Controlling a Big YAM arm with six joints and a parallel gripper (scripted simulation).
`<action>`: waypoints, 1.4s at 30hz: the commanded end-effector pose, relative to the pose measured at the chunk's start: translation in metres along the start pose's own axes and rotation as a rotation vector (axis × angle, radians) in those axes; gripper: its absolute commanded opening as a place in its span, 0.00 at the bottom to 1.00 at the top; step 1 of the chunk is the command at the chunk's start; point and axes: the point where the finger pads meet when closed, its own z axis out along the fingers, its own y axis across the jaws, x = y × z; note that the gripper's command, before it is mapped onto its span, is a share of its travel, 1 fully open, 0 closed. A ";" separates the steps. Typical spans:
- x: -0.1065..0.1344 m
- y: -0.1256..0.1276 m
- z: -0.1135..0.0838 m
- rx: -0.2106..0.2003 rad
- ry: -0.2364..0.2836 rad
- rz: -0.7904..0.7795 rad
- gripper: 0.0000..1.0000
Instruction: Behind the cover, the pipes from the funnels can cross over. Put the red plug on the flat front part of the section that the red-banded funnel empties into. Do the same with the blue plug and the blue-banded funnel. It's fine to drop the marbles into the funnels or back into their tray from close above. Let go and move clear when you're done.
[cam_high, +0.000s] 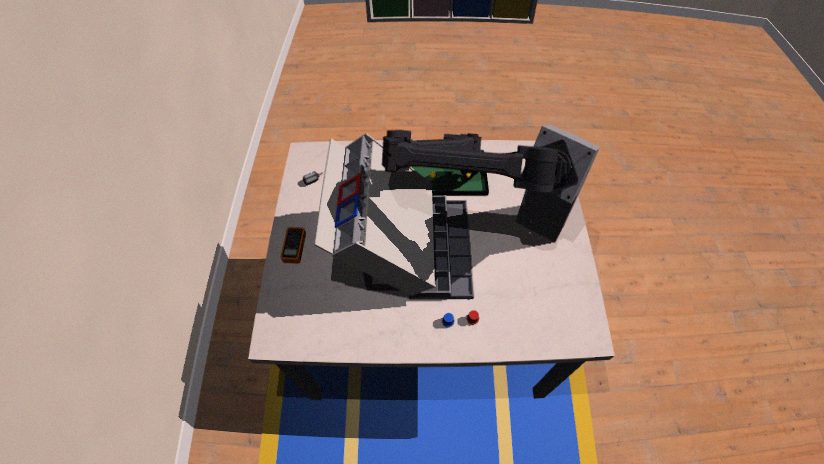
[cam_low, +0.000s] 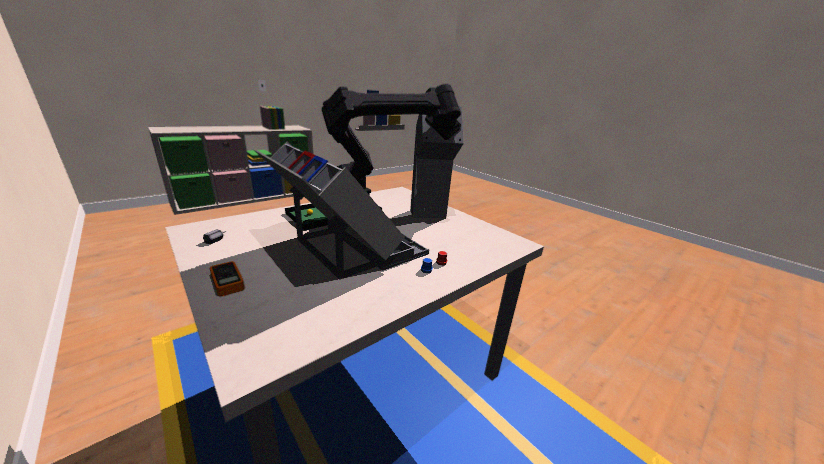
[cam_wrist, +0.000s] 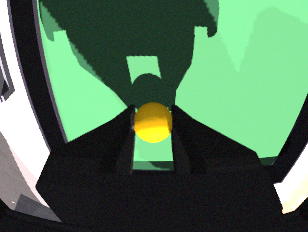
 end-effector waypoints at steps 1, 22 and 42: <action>0.010 -0.002 -0.014 0.009 0.001 0.041 0.00; 0.004 -0.001 -0.020 0.009 -0.007 0.030 0.00; 0.012 -0.001 -0.042 0.007 0.001 0.041 0.00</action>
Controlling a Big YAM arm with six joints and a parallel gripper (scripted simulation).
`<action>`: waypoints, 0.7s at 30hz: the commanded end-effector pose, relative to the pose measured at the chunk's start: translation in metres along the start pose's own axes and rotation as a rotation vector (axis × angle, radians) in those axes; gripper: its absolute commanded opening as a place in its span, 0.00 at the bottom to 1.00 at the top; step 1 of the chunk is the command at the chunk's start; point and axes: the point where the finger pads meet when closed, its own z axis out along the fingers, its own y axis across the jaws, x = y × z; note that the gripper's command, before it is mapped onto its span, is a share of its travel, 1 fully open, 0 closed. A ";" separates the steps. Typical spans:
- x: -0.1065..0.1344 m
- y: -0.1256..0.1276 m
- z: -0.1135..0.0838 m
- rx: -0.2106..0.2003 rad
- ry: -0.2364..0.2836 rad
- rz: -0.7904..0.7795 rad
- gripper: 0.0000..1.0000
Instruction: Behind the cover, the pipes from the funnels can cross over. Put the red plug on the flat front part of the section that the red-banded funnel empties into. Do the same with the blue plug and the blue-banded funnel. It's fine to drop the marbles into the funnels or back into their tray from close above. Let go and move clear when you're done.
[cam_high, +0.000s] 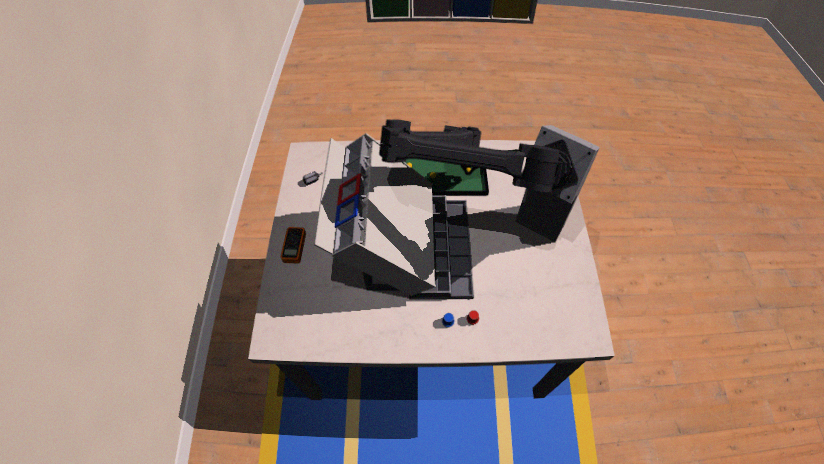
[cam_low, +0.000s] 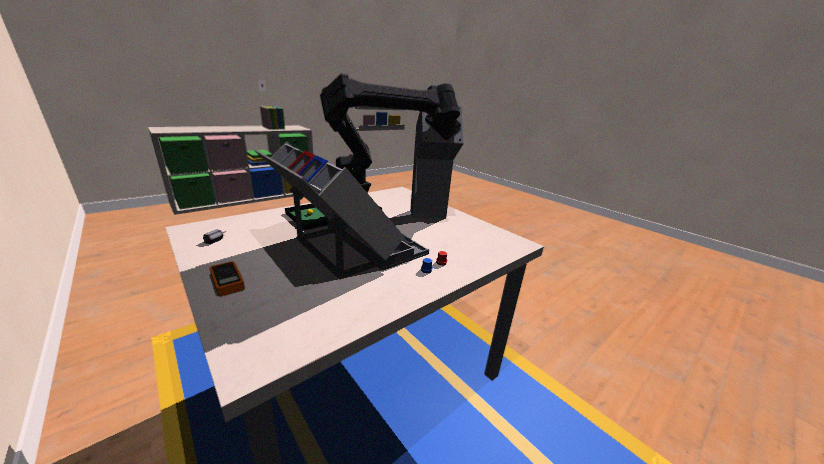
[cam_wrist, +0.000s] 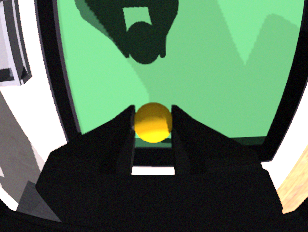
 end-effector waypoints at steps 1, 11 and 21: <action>0.011 -0.001 -0.013 0.005 0.004 0.030 0.00; 0.004 -0.001 -0.021 0.006 -0.004 0.019 0.00; 0.002 -0.001 -0.059 0.006 -0.008 0.016 0.00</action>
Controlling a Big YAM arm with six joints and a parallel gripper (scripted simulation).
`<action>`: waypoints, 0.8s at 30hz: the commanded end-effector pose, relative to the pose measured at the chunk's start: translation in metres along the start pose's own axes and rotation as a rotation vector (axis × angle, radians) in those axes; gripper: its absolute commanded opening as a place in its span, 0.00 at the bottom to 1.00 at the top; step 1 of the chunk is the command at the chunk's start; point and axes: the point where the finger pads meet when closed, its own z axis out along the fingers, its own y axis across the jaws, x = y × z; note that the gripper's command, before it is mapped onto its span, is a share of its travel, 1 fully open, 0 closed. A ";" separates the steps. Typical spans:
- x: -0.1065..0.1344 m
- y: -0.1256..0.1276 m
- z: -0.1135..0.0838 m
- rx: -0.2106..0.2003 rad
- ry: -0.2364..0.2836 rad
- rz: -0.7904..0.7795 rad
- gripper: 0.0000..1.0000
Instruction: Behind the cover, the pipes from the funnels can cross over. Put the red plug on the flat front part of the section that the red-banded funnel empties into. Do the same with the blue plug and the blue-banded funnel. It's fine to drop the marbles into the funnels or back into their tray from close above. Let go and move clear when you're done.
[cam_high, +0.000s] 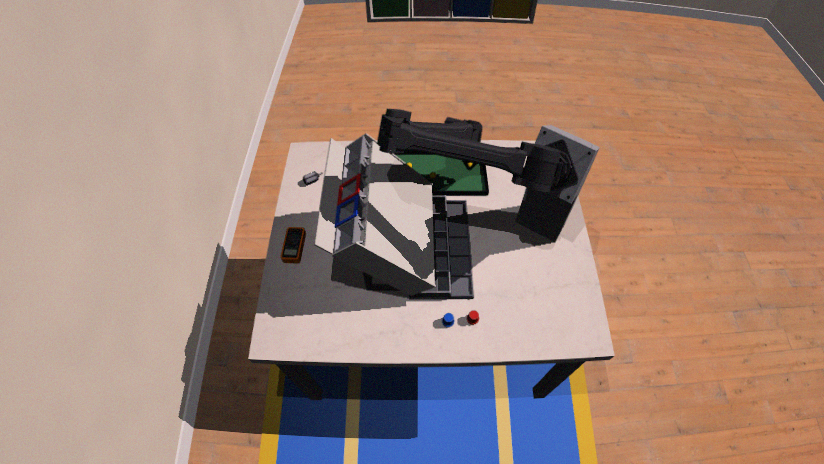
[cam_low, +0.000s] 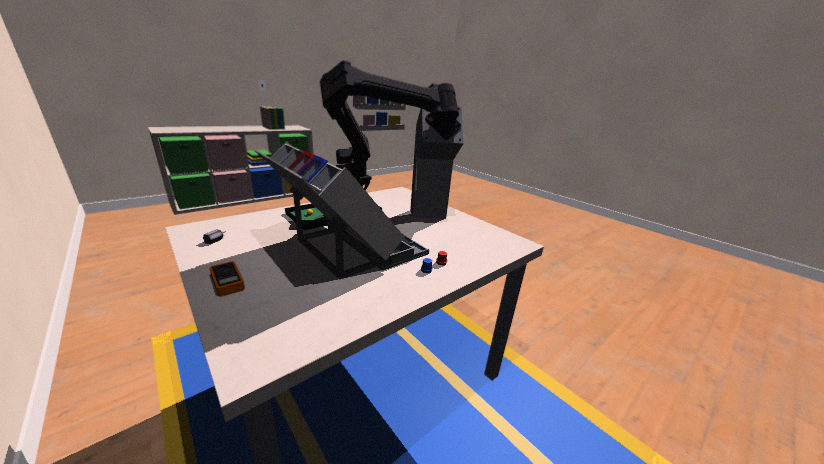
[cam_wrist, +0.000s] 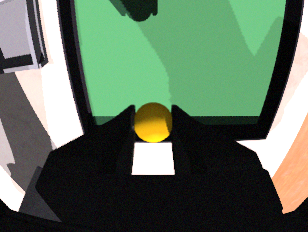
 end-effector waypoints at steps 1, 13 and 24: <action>0.000 -0.003 -0.034 0.011 -0.013 0.001 0.00; 0.002 -0.006 -0.076 0.011 -0.013 0.002 0.00; -0.002 -0.007 -0.082 0.015 -0.017 -0.006 0.00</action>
